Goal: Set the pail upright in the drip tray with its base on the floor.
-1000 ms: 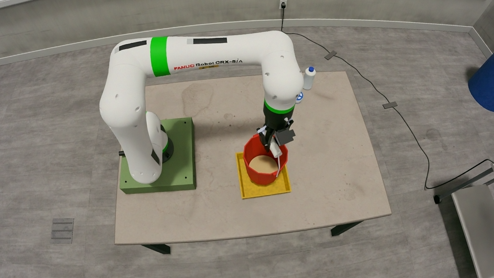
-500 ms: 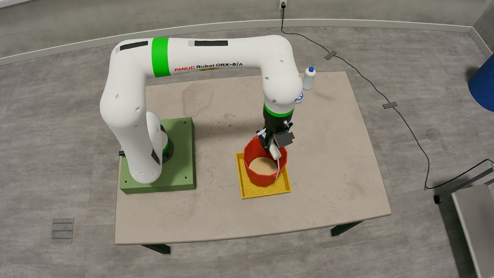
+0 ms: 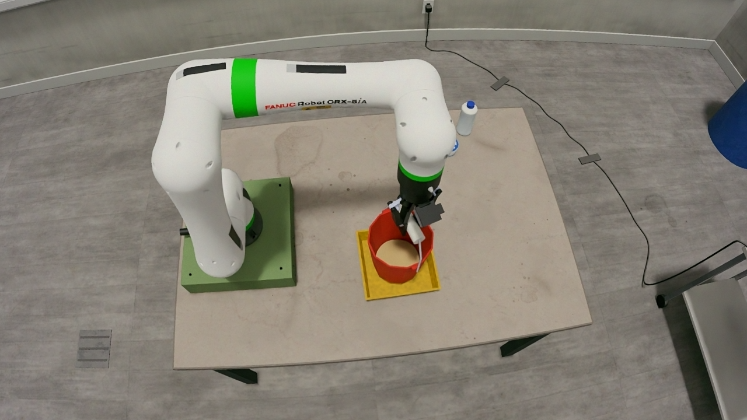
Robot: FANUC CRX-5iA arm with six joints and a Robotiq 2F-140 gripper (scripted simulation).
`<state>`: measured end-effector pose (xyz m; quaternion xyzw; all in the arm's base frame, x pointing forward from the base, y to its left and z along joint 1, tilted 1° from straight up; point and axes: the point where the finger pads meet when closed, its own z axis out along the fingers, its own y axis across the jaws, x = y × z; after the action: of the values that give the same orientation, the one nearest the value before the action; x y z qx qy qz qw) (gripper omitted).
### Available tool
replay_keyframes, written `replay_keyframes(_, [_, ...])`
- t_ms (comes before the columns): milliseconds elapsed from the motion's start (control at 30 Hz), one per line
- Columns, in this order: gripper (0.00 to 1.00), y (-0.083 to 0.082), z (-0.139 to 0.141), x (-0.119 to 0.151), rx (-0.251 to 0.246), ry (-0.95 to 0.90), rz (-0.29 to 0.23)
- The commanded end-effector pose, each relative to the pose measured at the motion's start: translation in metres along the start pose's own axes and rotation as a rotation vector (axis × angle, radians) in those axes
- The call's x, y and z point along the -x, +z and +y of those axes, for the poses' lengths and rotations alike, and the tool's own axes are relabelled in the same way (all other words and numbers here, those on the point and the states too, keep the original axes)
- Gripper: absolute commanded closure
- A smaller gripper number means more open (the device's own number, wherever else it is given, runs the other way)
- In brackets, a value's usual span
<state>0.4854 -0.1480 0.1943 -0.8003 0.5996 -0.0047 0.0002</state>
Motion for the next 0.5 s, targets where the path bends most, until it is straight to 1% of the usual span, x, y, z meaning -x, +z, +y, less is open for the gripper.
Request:
replay_keyframes(0, [0.9,0.004,0.0,0.0,-0.002,0.0,0.001])
replay_keyframes(300, [0.9,0.013,0.0,0.0,-0.002,0.0,0.001])
replay_keyframes(467, [0.9,0.015,0.0,0.0,-0.002,0.0,0.001])
